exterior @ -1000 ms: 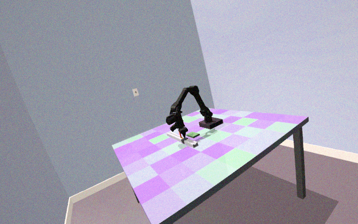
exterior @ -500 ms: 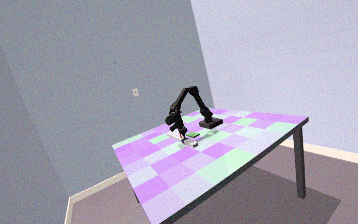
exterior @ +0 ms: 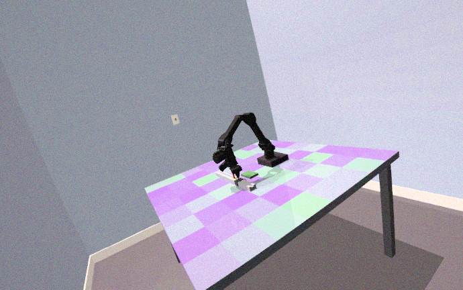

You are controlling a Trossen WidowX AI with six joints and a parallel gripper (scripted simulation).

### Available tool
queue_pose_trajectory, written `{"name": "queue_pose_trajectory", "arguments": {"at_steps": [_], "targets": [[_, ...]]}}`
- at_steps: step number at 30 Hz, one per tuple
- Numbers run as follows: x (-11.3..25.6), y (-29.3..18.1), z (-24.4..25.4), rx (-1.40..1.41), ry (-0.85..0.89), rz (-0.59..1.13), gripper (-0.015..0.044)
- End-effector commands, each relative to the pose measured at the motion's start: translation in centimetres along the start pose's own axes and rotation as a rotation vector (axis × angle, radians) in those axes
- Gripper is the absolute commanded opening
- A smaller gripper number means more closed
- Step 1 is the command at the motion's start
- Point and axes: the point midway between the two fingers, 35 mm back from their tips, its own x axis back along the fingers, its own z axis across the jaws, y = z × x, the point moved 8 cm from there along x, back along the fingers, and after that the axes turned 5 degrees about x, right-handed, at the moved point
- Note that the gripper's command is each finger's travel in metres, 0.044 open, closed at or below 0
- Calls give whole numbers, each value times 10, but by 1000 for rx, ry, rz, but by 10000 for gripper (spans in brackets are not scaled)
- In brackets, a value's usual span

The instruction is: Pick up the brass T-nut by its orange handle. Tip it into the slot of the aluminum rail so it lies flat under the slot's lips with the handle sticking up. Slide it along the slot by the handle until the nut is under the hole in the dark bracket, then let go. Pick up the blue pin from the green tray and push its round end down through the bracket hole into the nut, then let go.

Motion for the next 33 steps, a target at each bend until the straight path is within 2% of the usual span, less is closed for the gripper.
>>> {"name": "queue_pose_trajectory", "arguments": {"at_steps": [1,33], "targets": [[-2,2,1,5,-1,18,-150],[0,8,2,0,-13,59,-150]]}}
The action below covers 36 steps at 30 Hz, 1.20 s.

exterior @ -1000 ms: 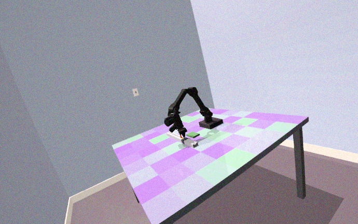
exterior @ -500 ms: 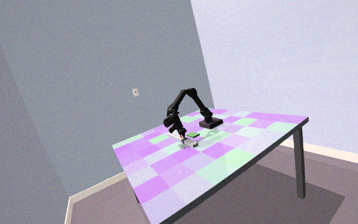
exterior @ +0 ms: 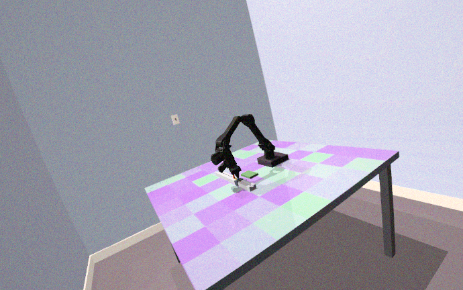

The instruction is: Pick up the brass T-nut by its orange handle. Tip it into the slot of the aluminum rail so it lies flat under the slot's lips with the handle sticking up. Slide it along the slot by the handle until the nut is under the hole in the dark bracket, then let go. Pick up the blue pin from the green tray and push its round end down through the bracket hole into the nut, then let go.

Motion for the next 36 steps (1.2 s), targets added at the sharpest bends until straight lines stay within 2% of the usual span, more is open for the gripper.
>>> {"name": "queue_pose_trajectory", "arguments": {"at_steps": [1,13,19,29,36], "targets": [[-1,0,0,-1,-1,0,-150],[0,0,0,0,0,0,160],[3,0,0,0,0,0,160],[51,-9,-1,0,0,-1,160],[53,-9,-1,0,0,-1,160]]}}
